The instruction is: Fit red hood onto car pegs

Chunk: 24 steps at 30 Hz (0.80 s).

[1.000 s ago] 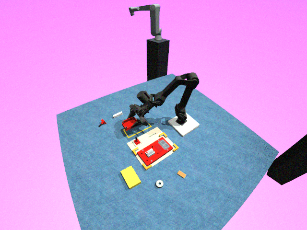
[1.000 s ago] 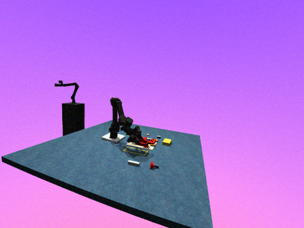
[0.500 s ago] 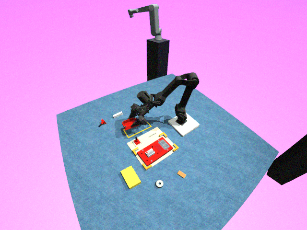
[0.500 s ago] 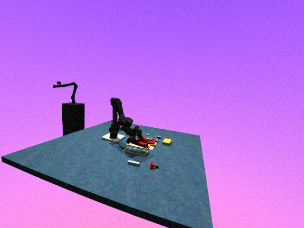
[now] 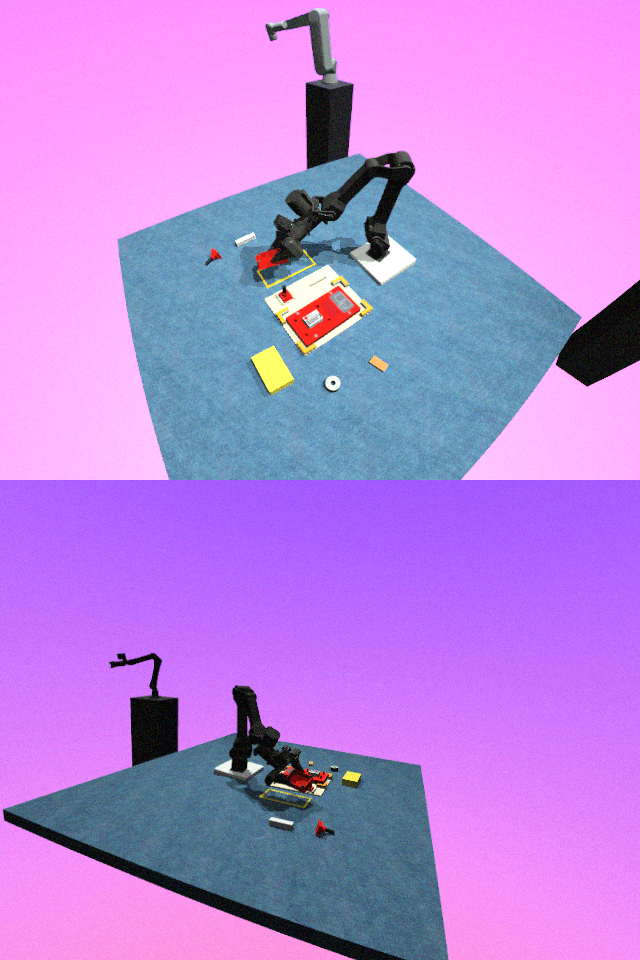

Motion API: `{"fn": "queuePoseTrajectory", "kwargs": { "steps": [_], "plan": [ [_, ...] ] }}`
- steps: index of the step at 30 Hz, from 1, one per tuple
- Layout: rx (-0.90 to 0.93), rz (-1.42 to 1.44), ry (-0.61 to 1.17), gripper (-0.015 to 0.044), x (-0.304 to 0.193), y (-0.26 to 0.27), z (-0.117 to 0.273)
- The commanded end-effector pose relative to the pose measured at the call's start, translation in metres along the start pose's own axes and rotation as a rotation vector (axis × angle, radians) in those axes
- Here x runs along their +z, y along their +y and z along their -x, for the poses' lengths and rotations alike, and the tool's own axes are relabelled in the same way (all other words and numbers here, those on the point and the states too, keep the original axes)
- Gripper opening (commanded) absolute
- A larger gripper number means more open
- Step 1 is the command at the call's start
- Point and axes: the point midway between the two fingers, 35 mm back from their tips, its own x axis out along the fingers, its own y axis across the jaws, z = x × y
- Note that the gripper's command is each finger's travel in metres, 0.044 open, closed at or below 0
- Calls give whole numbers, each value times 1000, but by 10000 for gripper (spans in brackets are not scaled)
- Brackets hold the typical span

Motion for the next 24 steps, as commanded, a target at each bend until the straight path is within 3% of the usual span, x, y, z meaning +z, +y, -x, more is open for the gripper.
{"fn": "queuePoseTrajectory", "kwargs": {
  "steps": [1, 24],
  "plan": [
    [6, -77, -3, 0, 1, 1, 0],
    [7, -540, -1, 0, 1, 1, 0]
  ]
}}
